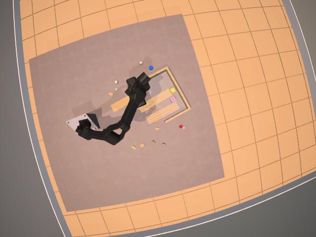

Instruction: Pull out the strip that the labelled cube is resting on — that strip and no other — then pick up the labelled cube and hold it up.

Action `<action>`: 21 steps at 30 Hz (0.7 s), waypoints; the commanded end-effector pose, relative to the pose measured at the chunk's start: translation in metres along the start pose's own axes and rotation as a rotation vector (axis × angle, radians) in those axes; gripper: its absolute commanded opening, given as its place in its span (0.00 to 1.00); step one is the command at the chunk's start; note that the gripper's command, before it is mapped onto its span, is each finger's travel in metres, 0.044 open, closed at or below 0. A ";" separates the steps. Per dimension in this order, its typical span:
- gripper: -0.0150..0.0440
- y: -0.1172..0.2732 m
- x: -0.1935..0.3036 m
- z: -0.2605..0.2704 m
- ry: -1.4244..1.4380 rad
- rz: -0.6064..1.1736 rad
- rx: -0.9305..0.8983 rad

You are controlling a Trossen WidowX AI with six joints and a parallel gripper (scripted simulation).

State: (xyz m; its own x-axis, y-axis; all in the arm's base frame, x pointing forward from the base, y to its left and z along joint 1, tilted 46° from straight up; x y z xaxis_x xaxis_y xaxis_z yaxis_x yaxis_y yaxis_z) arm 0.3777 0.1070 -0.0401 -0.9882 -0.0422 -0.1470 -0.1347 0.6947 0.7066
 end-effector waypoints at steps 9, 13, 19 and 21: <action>0.25 0.024 0.036 -0.012 0.002 0.005 0.002; 0.25 0.024 0.044 -0.014 0.003 0.005 0.002; 0.25 0.025 0.064 -0.021 0.003 0.006 0.002; 0.25 0.025 0.071 -0.023 0.004 0.006 0.002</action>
State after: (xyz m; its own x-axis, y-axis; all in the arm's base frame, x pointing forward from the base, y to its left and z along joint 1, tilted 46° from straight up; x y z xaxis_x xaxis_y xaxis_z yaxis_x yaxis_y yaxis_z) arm 0.3120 0.1069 -0.0172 -0.9893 -0.0462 -0.1385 -0.1311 0.6978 0.7042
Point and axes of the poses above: the point midway between the two fingers, 35 mm back from their tips, its own y axis back along the fingers, its own z axis across the jaws, x = y × z, the point moved 3 cm from there along y, back along the fingers, and after that the axes turned 13 degrees about -y, right-handed, at the moved point
